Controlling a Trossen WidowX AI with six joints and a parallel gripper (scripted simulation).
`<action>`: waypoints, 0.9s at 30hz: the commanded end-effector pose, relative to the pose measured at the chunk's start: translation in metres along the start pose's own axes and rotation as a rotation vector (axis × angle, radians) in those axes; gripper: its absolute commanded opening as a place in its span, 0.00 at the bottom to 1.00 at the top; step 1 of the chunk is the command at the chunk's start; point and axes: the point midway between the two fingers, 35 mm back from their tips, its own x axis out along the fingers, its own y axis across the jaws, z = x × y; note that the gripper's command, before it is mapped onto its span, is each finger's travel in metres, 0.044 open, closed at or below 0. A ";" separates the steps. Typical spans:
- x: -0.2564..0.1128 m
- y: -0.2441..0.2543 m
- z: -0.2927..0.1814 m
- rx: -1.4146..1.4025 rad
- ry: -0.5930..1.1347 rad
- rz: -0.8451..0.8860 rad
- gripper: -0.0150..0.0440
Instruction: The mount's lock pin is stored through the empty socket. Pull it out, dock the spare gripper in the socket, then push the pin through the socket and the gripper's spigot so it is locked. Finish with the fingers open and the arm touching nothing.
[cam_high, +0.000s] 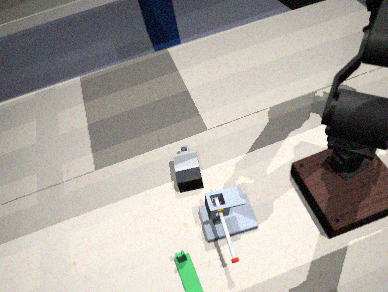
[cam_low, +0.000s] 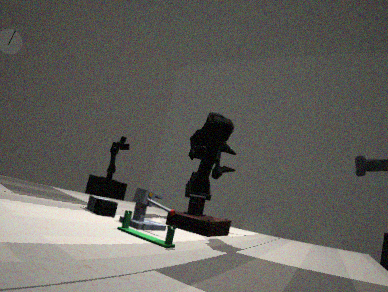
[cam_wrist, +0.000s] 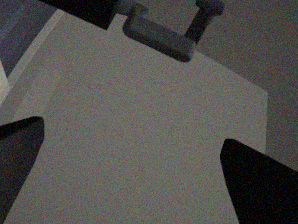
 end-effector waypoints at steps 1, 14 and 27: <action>-0.001 0.000 0.002 -0.003 -0.011 -0.001 0.89; -0.148 -0.011 0.104 -0.267 -0.810 -0.065 0.76; -0.345 0.037 0.067 -0.699 -1.547 -0.206 0.76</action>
